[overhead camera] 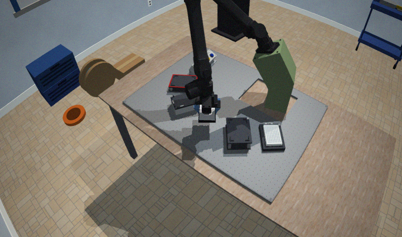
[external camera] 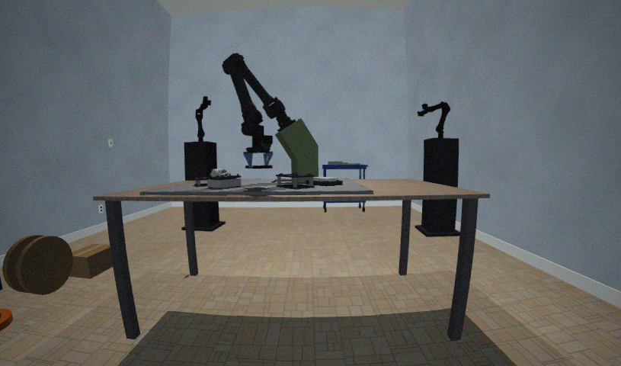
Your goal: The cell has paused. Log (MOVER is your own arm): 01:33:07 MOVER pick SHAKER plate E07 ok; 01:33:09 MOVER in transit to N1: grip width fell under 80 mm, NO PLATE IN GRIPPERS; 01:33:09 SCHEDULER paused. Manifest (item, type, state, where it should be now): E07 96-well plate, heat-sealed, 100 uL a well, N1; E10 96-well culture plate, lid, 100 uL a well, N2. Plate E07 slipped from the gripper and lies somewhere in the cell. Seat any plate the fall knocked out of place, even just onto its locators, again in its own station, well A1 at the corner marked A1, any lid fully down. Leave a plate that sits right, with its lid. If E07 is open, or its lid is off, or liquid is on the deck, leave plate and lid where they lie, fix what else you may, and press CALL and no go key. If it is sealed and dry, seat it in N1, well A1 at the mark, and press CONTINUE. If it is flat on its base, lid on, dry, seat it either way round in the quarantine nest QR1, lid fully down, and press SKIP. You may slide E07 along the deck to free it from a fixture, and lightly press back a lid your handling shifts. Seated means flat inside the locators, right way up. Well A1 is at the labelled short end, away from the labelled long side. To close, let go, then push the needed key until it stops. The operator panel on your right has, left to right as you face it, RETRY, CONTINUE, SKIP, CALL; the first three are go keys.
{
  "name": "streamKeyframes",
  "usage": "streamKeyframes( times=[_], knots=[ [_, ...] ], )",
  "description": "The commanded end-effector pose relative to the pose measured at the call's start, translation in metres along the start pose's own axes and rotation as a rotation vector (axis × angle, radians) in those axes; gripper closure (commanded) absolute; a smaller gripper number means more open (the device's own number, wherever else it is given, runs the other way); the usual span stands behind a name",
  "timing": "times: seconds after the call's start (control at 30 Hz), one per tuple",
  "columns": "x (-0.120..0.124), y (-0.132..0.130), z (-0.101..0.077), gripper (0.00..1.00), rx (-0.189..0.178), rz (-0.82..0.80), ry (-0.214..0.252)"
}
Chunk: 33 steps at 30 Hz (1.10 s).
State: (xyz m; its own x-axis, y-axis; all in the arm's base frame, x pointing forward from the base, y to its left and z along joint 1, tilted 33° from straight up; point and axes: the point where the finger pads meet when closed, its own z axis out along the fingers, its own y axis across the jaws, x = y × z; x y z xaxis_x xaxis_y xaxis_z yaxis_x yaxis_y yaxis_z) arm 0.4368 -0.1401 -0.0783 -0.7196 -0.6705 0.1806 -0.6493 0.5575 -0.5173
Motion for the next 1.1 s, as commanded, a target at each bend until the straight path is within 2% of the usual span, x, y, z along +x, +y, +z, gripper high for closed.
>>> streamKeyframes(
  times=[0.0, 0.7, 0.77, 1.07],
  knots=[
    [-0.005, -0.005, -0.005, 1.00, 0.012, -0.018, -0.011],
    [-0.005, -0.005, -0.005, 1.00, 0.012, -0.018, -0.011],
    [-0.008, 0.011, -0.004, 1.00, -0.002, -0.053, -0.005],
    [-0.016, 0.023, -0.002, 1.00, 0.005, -0.028, -0.009]
  ],
)
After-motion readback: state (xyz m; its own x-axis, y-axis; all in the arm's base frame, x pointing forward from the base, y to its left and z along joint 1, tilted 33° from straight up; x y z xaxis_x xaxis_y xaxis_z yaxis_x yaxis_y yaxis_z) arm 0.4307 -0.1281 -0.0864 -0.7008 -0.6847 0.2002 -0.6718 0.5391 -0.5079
